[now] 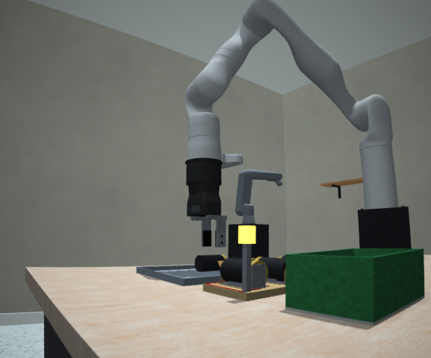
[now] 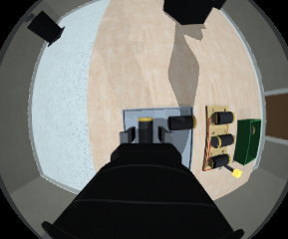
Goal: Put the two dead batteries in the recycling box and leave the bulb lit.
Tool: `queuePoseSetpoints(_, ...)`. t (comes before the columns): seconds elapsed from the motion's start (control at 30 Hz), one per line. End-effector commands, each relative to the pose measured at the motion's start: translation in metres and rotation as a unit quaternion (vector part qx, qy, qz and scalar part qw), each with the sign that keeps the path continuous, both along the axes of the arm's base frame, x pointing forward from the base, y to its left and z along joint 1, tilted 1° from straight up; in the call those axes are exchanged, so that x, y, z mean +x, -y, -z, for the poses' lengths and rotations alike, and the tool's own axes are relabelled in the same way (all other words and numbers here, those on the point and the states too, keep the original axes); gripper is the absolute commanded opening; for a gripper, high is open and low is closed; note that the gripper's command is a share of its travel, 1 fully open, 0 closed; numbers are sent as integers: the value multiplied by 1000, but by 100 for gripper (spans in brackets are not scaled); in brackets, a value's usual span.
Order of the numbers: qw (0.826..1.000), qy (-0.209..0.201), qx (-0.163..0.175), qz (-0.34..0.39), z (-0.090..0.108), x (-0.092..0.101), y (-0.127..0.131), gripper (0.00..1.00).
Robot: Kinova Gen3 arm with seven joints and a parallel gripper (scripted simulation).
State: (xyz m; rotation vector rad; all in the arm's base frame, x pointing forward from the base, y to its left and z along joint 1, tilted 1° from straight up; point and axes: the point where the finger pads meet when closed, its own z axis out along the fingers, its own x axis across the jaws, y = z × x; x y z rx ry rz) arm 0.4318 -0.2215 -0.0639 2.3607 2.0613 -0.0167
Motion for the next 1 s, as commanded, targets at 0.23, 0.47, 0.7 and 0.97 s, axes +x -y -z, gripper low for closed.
queuePoseSetpoints(0.23, 1000, 4, -5, -3, -2, 2, 6, 90)
queuePoseSetpoints(0.47, 1000, 4, -5, -3, -2, 2, 6, 90)
queuePoseSetpoints(0.7, 1000, 4, -5, -3, -2, 3, 6, 90)
queuePoseSetpoints(0.97, 1000, 4, -5, -3, -2, 5, 9, 90)
